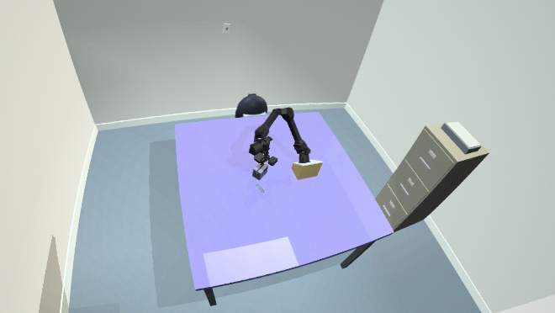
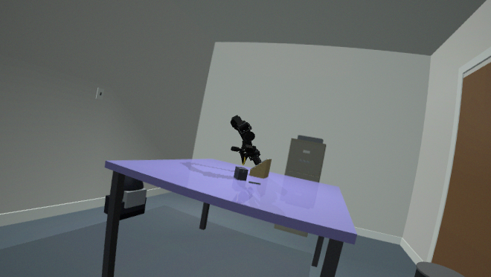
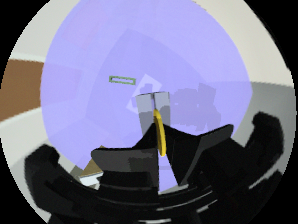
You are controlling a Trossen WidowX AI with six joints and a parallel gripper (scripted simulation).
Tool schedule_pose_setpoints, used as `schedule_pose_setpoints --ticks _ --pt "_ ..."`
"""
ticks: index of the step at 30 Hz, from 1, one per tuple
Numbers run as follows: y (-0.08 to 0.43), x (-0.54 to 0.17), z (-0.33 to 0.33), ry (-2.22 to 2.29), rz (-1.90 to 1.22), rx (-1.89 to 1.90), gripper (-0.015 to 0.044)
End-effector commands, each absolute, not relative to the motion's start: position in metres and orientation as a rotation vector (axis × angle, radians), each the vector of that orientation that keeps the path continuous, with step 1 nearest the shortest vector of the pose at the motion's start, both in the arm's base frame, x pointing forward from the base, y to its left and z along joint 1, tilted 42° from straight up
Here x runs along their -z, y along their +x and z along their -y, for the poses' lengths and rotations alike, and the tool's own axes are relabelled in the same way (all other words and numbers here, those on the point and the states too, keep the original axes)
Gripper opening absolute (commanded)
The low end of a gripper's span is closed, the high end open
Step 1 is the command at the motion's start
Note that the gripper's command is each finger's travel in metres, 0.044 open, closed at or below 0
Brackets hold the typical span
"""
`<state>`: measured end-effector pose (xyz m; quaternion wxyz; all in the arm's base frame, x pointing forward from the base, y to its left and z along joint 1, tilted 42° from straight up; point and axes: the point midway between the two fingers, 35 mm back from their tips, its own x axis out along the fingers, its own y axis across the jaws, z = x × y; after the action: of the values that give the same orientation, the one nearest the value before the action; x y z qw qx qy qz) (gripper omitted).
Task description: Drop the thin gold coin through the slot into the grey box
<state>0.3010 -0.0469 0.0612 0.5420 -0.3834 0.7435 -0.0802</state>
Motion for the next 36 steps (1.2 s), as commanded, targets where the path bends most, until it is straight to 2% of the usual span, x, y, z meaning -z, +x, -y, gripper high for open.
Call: schedule_pose_setpoints --ticks 1,36 --pt "0.2983 -0.0648 0.0475 -0.909 -1.762 0.192 0.0" --pt "0.297 -0.0573 0.0556 -0.914 -1.768 0.185 0.0"
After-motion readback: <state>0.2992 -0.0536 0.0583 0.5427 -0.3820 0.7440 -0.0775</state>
